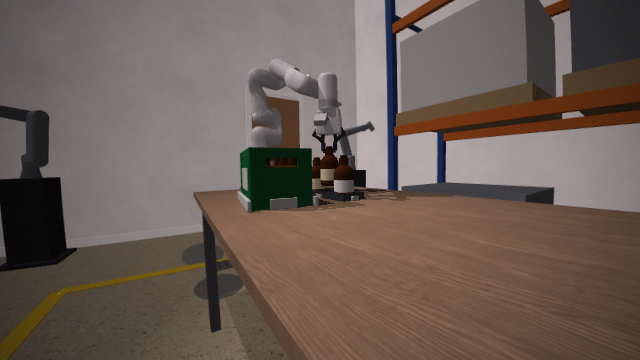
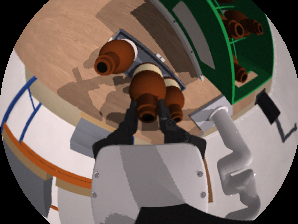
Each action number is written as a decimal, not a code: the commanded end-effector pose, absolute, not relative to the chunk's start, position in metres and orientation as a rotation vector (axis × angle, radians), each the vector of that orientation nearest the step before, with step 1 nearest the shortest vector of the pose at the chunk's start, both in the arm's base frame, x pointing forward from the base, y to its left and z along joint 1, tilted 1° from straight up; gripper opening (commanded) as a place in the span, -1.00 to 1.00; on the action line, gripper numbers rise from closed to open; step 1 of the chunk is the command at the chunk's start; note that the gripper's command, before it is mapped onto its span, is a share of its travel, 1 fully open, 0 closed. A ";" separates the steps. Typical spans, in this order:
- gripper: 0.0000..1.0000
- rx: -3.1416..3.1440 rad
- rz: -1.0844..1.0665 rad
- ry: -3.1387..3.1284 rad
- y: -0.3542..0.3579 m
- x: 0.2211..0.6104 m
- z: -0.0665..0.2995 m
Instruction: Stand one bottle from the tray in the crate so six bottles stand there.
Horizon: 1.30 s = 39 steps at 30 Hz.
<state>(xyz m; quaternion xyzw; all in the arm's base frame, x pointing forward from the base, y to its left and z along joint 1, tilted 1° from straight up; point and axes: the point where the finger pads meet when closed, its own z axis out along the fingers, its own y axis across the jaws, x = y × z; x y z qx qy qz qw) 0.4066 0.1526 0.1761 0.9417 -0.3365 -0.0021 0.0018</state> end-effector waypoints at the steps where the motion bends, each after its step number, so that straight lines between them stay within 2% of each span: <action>1: -1.00 2.958 -0.002 -1.057 0.153 0.408 0.178; 39: -1.00 2.958 -0.002 -1.057 0.153 0.407 0.200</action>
